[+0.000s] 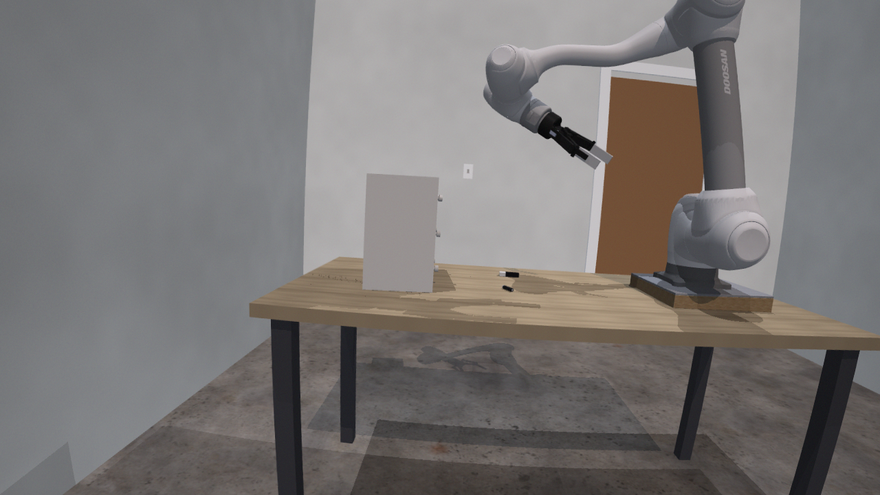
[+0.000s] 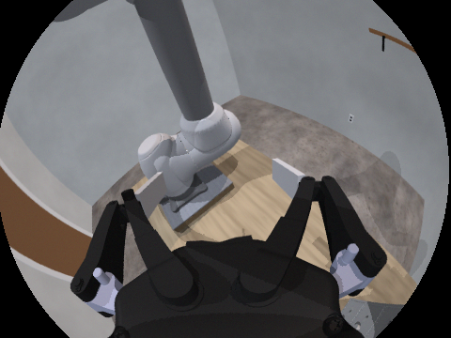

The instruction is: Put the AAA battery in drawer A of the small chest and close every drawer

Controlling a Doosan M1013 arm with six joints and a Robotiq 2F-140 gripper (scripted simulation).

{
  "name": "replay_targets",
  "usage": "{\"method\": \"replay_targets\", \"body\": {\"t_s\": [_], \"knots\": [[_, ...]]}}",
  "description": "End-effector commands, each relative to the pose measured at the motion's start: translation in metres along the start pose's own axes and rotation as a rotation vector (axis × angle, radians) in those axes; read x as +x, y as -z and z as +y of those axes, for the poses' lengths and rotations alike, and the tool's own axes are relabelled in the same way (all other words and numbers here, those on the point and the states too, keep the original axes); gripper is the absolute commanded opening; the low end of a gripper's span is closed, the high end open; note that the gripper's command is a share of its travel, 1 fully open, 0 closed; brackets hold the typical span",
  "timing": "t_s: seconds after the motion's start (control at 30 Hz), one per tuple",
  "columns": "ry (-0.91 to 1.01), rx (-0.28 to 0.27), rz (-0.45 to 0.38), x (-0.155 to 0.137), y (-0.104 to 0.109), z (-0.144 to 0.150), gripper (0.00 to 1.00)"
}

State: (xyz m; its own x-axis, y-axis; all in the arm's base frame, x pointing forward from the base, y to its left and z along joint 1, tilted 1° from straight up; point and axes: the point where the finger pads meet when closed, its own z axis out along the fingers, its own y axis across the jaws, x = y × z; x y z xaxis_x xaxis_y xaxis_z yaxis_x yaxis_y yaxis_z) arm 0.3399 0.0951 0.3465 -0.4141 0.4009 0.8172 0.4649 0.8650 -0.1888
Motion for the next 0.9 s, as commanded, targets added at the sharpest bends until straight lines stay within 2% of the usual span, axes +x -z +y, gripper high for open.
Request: {"method": "replay_targets", "body": {"t_s": [0.0,0.57,0.63,0.7,0.73,0.77,0.83,0.87], "knots": [[0.0,0.0,0.0,0.0,0.0,0.0,1.0],[0.002,-0.001,-0.003,-0.001,0.0,0.0,1.0],[0.045,-0.021,-0.067,-0.015,0.008,0.002,1.0],[0.158,-0.056,-0.243,-0.053,0.035,0.005,1.0],[0.158,-0.056,-0.243,-0.053,0.035,0.005,1.0],[0.216,-0.06,-0.337,-0.077,0.059,0.005,1.0],[0.236,-0.064,-0.367,-0.077,0.059,0.005,1.0],[0.308,-0.058,-0.487,-0.101,0.089,0.003,1.0]]}}
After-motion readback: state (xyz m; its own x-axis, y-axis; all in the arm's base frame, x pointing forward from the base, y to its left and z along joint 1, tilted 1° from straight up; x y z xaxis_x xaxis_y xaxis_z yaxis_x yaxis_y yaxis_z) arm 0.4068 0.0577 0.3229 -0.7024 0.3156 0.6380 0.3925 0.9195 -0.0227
